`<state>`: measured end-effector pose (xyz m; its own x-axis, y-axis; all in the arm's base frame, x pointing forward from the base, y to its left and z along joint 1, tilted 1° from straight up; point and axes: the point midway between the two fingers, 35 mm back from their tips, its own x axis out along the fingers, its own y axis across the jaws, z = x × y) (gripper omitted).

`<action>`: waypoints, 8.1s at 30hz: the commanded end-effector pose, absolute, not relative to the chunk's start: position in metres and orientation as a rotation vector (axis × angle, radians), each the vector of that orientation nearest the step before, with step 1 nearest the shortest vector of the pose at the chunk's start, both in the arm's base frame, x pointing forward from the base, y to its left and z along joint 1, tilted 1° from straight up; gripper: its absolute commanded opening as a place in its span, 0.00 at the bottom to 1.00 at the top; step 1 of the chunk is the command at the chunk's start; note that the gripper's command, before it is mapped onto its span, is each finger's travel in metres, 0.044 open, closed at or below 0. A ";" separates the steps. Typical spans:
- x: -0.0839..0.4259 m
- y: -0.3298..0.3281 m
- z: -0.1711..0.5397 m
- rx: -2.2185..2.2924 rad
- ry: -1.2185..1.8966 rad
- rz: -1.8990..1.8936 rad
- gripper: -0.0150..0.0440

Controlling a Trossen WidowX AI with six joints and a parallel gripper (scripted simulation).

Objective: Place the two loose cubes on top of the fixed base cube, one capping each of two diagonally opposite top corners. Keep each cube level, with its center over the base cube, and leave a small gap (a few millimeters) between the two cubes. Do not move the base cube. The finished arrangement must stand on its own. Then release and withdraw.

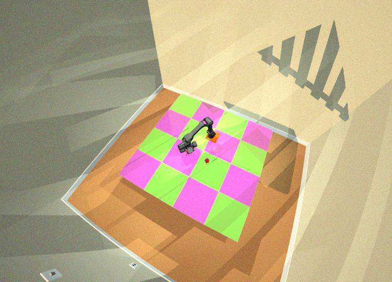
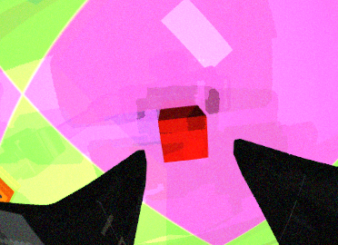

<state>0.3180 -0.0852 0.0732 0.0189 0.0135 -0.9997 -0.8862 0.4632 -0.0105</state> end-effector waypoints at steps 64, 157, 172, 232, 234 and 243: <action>0.318 -0.087 0.144 -0.847 1.380 0.853 0.43; 0.257 0.121 0.111 -0.415 1.510 0.455 0.43; 0.258 0.122 0.097 -0.416 1.510 0.456 0.43; 0.259 0.121 0.109 -0.423 1.507 0.459 0.60; 0.259 0.121 0.113 -0.423 1.507 0.459 0.60; 0.259 0.121 0.129 -0.423 1.507 0.459 0.60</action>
